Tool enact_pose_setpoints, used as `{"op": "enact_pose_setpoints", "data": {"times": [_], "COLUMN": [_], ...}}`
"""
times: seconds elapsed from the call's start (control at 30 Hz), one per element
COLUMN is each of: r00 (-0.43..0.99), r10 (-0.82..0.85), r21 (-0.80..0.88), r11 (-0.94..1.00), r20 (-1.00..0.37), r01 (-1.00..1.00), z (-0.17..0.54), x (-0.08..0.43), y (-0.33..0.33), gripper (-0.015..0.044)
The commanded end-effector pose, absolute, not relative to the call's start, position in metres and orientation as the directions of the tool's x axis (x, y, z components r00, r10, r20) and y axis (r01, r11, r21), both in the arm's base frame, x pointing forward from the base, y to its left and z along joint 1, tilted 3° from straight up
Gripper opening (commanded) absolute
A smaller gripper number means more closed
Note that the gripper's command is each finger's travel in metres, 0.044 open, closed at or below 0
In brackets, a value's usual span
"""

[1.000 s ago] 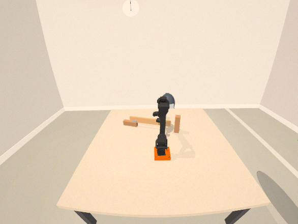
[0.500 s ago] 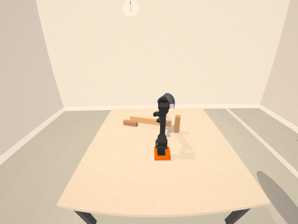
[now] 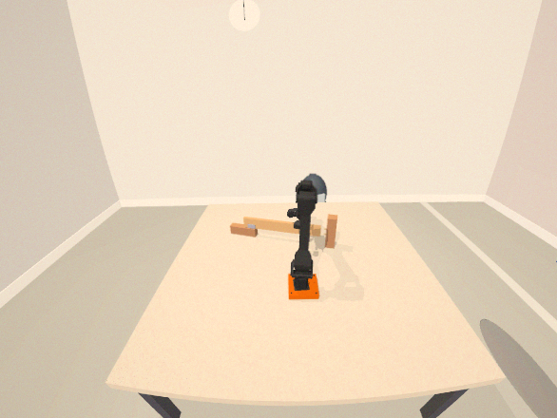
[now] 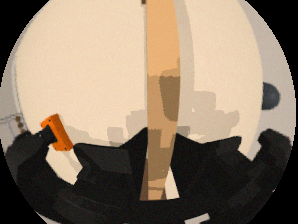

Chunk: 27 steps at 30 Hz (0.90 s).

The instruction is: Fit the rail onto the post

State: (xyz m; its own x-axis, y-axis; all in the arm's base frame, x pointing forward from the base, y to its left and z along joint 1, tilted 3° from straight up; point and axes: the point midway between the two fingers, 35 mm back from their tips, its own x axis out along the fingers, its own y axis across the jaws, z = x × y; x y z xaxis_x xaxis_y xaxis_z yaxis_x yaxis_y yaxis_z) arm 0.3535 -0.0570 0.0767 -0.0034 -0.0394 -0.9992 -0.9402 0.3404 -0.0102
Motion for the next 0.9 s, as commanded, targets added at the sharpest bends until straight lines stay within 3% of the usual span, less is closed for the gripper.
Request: {"op": "enact_pose_setpoints", "data": {"times": [0.0, 0.87], "r00": [-0.001, -0.001], "r10": [-0.042, -0.043], "r21": [-0.013, -0.013], "r11": [0.338, 0.338], "r20": [-0.999, -0.999], "r01": [-0.941, -0.941], "z": [0.0777, 0.0788], "x": [0.3532, 0.3502], "y": [-0.0597, -0.0670], "gripper": [0.0000, 0.0000]}}
